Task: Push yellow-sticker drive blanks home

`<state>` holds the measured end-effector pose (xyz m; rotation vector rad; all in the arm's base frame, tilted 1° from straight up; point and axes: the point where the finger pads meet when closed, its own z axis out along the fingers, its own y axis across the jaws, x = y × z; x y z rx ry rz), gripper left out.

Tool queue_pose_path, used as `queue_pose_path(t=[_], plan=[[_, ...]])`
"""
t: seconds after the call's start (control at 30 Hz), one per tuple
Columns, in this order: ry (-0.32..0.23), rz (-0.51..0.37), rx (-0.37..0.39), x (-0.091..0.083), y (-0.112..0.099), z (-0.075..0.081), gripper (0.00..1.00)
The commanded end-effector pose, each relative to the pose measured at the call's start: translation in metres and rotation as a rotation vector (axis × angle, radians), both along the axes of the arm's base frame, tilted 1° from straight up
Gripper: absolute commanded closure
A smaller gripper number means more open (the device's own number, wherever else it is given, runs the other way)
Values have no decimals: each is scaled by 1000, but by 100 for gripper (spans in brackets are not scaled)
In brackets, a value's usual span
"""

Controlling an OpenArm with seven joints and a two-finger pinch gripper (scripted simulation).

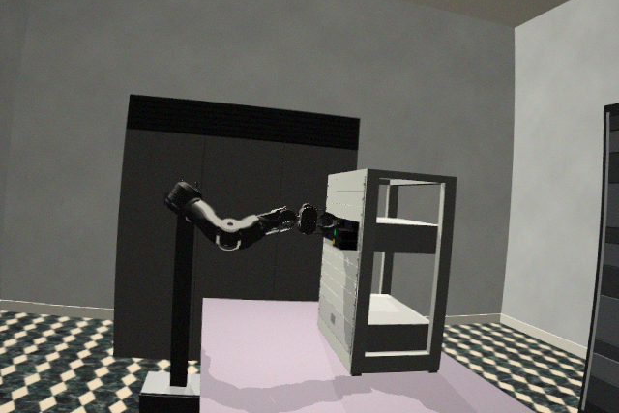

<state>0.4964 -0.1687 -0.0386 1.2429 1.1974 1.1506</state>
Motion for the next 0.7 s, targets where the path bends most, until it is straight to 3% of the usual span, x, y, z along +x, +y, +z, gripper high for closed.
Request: queue_pose_path(t=[0.0,0.67], plan=[[-13,33,-5,1,9,5,100],[-15,35,-5,3,11,6,100]])
